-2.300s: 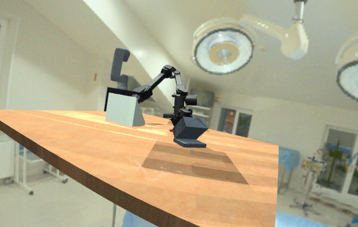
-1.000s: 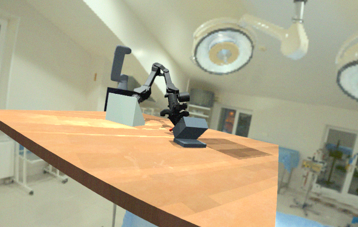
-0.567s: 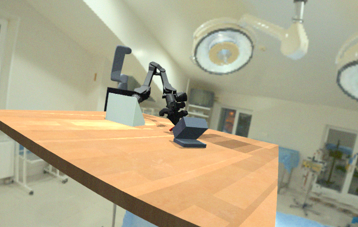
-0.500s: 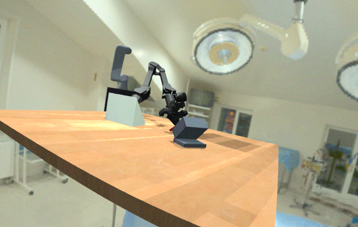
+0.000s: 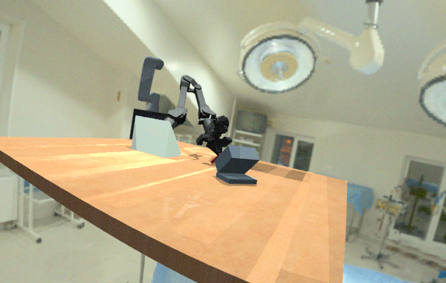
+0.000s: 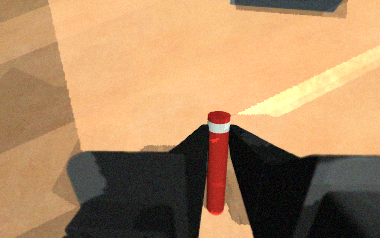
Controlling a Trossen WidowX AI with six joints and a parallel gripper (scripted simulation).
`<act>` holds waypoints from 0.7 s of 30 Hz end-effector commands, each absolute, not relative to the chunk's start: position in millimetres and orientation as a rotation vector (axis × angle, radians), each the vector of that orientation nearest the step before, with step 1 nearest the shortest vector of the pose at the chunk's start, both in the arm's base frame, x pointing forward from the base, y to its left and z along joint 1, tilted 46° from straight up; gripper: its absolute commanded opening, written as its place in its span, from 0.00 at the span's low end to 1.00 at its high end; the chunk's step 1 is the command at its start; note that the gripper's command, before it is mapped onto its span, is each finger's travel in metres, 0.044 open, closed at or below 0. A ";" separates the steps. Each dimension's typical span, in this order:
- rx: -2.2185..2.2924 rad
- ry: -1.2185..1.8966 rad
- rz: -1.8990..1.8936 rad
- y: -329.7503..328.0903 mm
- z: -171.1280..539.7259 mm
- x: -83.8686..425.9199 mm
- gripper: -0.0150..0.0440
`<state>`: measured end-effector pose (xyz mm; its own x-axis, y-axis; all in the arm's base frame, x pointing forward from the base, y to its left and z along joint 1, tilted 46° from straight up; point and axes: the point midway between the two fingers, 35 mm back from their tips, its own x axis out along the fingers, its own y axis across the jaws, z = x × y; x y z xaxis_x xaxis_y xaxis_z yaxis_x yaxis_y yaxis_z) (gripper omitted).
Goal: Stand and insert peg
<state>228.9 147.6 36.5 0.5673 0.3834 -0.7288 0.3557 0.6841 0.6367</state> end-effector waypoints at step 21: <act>0.844 0.802 -0.078 146.2 42.6 213.1 0.34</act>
